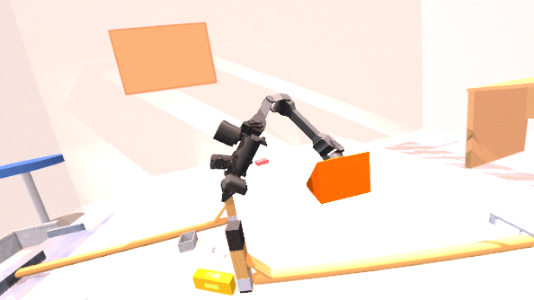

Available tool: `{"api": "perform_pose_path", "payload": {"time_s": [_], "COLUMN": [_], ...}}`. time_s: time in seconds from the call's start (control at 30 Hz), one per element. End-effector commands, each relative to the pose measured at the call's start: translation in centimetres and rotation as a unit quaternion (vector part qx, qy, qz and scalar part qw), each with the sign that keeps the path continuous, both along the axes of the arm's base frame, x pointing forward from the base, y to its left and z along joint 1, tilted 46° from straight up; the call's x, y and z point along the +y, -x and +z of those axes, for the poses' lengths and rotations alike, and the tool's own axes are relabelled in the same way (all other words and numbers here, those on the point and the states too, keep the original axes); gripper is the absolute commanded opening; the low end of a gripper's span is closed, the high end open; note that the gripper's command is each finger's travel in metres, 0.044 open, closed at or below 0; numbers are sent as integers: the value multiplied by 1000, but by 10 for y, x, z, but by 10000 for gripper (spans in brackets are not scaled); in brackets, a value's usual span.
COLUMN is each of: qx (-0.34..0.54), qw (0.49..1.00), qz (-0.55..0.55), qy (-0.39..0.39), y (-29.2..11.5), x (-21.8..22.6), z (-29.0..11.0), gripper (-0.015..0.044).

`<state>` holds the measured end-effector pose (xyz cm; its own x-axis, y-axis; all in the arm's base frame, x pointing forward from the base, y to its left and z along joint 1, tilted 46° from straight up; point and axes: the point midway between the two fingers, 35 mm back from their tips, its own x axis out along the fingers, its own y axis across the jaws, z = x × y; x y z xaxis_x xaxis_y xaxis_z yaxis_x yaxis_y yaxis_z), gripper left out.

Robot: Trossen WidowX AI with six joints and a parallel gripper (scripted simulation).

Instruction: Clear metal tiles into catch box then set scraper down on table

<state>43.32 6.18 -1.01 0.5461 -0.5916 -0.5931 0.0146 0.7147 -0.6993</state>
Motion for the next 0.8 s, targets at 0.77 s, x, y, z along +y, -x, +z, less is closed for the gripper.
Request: {"api": "perform_pose_path", "payload": {"time_s": [0.77], "qx": [-6], "qw": [1000], "qz": [8], "qy": [-3], "y": [43], "x": [8], "z": [3], "gripper": [0]}}
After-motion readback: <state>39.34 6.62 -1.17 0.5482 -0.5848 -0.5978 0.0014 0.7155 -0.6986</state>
